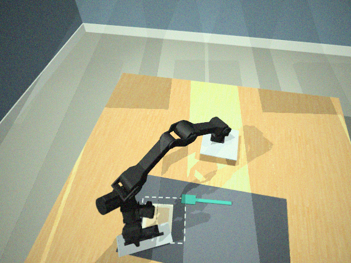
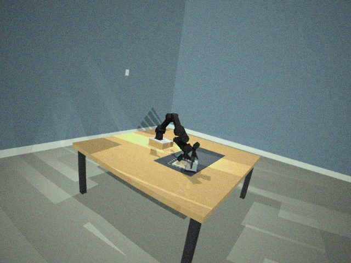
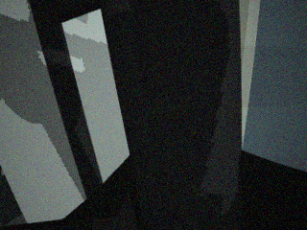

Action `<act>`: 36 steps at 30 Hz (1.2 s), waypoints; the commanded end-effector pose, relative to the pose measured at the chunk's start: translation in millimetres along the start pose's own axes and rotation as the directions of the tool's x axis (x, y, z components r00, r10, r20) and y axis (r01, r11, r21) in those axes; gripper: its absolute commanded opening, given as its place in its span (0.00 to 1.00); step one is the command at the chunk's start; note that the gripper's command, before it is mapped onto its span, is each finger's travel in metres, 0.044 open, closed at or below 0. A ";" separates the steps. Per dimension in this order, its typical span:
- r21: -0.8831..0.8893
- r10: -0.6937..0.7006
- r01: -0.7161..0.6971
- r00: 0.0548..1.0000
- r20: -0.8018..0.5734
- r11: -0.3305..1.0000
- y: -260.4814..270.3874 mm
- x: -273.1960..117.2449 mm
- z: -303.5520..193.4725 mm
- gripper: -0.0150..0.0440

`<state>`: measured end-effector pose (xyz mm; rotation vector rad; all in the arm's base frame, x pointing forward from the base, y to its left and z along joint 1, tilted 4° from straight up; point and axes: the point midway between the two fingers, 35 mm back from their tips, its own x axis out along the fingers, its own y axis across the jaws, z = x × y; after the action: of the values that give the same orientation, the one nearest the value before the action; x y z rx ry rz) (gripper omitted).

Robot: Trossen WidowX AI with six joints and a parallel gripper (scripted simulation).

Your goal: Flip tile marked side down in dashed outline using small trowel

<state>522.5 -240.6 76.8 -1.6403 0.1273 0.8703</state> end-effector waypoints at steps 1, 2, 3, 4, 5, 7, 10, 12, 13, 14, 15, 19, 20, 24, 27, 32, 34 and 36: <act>-0.049 -0.010 0.012 0.999 0.050 0.999 -18.4 13.1 27.4 0.25; -0.062 -0.009 0.013 0.998 0.066 0.998 -22.9 18.2 36.4 0.25; -0.075 -0.009 0.015 0.997 0.082 0.997 -27.4 23.1 45.5 0.25; -0.088 -0.008 0.016 0.995 0.098 0.996 -31.6 27.9 54.8 0.25; -0.101 -0.007 0.018 0.993 0.115 0.995 -35.8 32.5 64.1 0.25; -0.128 -0.004 0.023 0.989 0.147 0.992 -43.6 41.2 83.2 0.25; -0.166 0.002 0.031 0.981 0.195 0.986 -54.2 52.9 112.5 0.25; -0.192 0.007 0.038 0.974 0.227 0.981 -60.4 59.7 132.5 0.25; -0.204 0.009 0.042 0.970 0.242 0.978 -63.3 62.9 142.6 0.25; -0.217 0.012 0.046 0.966 0.258 0.975 -66.1 65.9 152.7 0.25; -0.229 0.015 0.050 0.962 0.273 0.972 -68.7 68.7 163.0 0.25; -0.277 0.029 0.069 0.942 0.334 0.958 -77.4 78.1 204.3 0.25; -0.288 0.033 0.074 0.937 0.349 0.955 -79.1 79.9 214.7 0.25; -0.333 0.050 0.097 0.912 0.407 0.938 -84.6 85.6 256.6 0.25; -0.365 0.065 0.117 0.891 0.449 0.924 -87.0 87.8 287.9 0.25; -0.414 0.093 0.153 0.852 0.515 0.897 -87.8 87.9 339.8 0.25; -0.432 0.105 0.168 0.835 0.540 0.886 -87.0 86.7 360.2 0.25; -0.450 0.118 0.185 0.817 0.565 0.874 -85.6 84.8 380.4 0.25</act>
<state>465.7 131.3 89.5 -1.7434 -0.5377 1.3973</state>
